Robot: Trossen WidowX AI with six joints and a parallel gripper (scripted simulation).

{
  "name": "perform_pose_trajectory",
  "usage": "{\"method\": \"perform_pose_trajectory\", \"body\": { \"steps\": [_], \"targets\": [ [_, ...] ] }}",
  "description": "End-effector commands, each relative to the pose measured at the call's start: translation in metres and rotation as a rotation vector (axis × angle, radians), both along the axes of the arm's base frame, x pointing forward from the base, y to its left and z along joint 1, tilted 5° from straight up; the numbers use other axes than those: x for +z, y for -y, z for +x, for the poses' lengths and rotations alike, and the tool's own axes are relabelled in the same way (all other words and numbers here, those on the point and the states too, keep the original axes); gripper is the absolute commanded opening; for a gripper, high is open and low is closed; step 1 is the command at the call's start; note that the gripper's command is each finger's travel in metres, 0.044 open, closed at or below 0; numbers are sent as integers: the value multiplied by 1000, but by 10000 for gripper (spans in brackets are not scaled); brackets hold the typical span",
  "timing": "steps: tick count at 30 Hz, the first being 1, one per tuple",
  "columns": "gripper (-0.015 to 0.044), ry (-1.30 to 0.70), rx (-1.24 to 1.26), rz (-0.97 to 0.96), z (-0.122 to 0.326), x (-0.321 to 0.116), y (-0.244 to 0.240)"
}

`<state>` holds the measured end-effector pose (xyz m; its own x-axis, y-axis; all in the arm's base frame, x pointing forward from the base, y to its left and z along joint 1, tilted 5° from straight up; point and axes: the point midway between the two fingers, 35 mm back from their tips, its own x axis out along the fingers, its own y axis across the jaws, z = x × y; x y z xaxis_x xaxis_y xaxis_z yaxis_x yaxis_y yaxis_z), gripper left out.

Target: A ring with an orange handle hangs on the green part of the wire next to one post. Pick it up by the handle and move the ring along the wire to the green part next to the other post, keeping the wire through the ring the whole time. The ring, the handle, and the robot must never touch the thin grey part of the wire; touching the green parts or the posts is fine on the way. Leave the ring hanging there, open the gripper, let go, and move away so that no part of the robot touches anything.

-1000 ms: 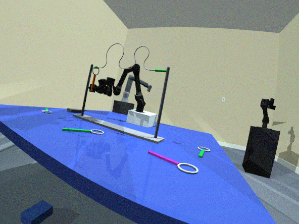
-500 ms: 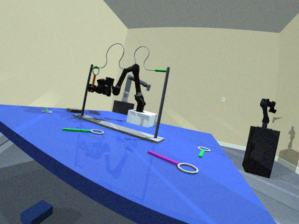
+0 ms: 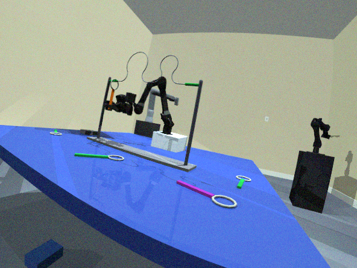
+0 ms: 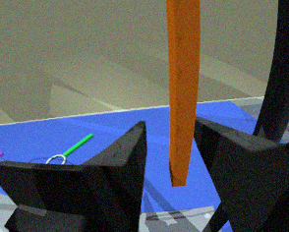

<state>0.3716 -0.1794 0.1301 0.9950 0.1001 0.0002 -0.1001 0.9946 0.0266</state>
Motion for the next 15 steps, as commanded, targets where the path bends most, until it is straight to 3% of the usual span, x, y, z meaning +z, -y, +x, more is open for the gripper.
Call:
{"method": "perform_pose_trajectory", "body": {
  "steps": [1,14,15],
  "targets": [
    [160,-5,-3,8,0,-2,1],
    [160,-5,-3,8,0,-2,1],
    [134,-1,0,0,0,0,0]
  ]
}}
